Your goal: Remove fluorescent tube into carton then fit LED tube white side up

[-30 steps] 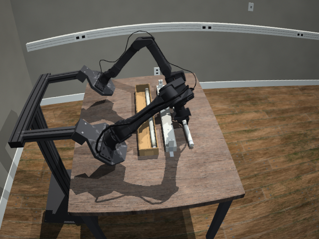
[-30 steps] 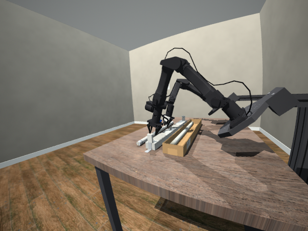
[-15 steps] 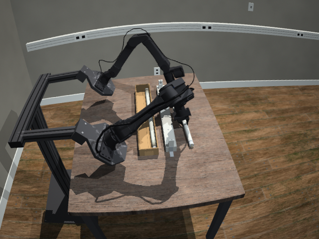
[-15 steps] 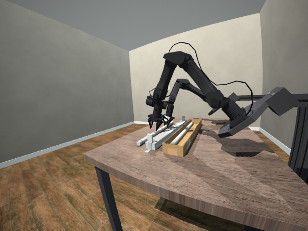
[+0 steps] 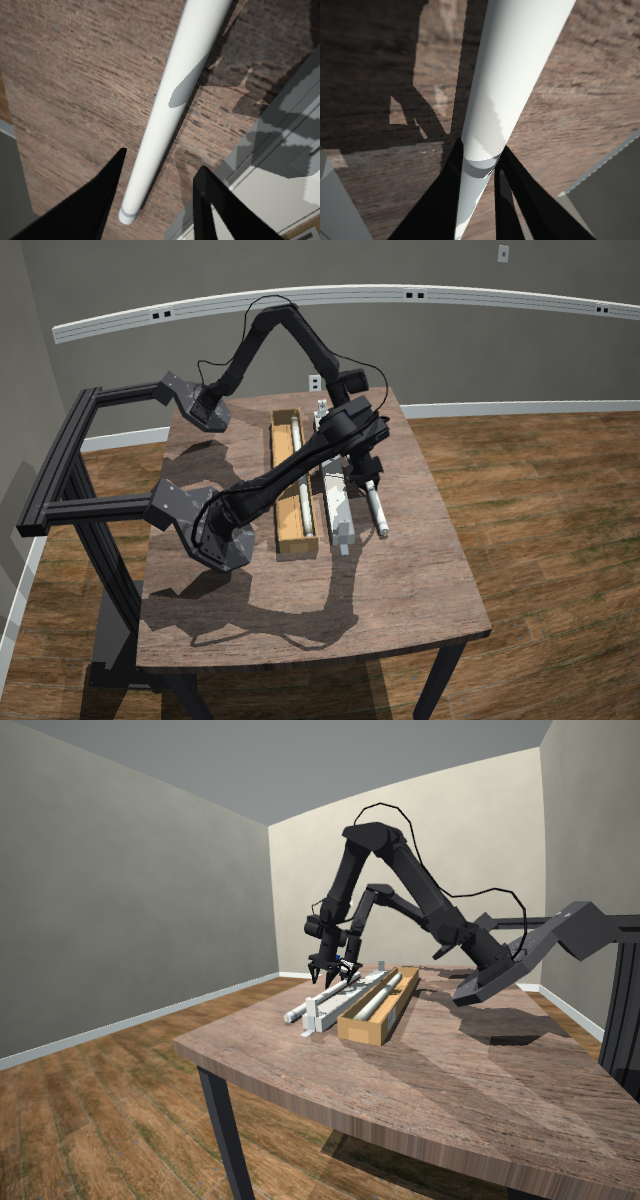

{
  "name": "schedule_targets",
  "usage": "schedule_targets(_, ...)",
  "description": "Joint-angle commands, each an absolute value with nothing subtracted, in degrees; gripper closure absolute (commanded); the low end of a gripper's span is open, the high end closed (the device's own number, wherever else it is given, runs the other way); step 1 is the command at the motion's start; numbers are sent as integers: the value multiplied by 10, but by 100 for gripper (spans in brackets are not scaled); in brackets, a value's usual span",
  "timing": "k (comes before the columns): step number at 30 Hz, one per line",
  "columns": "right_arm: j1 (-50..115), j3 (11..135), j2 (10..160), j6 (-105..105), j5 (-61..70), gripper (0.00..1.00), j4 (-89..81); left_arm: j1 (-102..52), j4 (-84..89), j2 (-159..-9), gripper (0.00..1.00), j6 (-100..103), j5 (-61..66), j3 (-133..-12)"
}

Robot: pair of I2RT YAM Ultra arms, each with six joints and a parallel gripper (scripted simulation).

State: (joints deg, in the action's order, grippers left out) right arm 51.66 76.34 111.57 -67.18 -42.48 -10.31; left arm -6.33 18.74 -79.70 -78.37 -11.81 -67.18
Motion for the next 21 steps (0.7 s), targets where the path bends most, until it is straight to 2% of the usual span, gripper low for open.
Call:
schedule_targets(1, 525, 780, 1094, -668, -421, 89, -98, -62, 186, -796, 51, -778, -111, -690)
schedule_targets(8, 525, 780, 1094, -668, -421, 89, -98, -60, 252, -821, 51, -775, -100, -726)
schedule_targets(16, 525, 780, 1094, -668, -421, 89, -98, -41, 458, -896, 51, -768, -60, -881)
schedule_targets(18, 525, 780, 1094, -668, -421, 89, -98, -40, 427, -906, 51, -770, -68, -892)
schedule_targets(21, 525, 780, 1094, -668, -421, 89, -98, -36, 474, -925, 51, -768, -58, -928)
